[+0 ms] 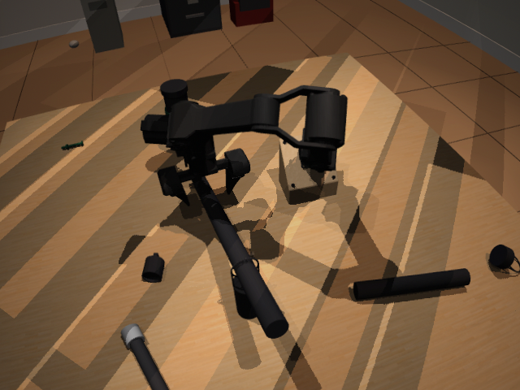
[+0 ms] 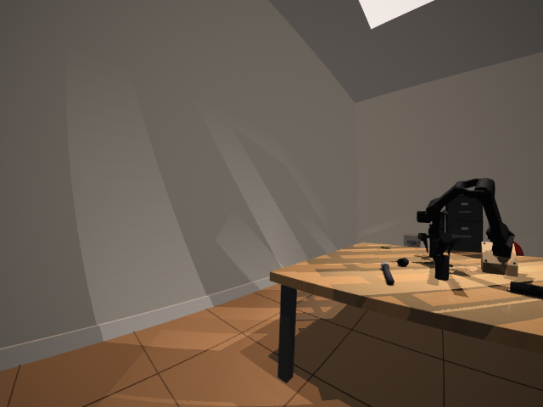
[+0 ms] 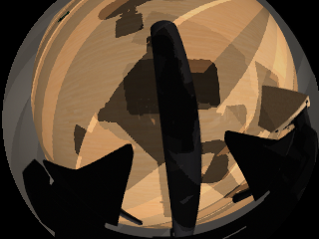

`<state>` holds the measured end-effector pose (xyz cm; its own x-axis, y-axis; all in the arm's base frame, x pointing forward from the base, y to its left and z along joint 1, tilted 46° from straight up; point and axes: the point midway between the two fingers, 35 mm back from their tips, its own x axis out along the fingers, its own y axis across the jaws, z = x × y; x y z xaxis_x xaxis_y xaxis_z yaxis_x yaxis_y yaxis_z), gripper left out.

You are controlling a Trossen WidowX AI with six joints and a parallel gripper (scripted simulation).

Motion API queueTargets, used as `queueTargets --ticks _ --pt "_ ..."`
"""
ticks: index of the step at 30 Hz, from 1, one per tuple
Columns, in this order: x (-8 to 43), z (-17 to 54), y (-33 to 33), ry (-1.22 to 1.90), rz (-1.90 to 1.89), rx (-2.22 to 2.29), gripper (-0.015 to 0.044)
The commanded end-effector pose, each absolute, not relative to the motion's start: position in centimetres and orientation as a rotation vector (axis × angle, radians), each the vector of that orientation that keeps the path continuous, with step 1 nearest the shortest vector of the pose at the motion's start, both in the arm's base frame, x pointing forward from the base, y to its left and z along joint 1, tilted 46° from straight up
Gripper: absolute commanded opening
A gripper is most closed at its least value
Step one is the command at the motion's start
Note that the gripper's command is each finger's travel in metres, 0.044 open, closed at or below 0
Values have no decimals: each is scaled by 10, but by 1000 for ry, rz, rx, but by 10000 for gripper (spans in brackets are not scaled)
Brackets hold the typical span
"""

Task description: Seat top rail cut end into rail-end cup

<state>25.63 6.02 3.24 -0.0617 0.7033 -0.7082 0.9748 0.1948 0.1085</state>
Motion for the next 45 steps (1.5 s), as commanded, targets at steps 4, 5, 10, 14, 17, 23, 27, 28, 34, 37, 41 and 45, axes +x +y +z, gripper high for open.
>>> queueTargets --ticks 4,5,10,14,17,23,27,28,34,37,41,45 --pt "254 23 70 1835 -539 1574 440" --pt "254 22 72 1835 -539 1574 440" --pt "253 17 77 1836 -538 1575 440" --pt "251 13 82 1837 -537 1575 440" --pt "251 11 84 1837 -536 1576 440" --pt "251 11 84 1837 -536 1576 282" --pt "251 11 84 1837 -536 1576 177" --pt "251 11 84 1837 -536 1576 151" --pt "251 11 84 1837 -536 1576 92" --pt "251 12 83 1837 -536 1576 33" --pt "252 15 80 1837 -536 1576 0" --pt "255 20 71 1805 -561 1551 0"
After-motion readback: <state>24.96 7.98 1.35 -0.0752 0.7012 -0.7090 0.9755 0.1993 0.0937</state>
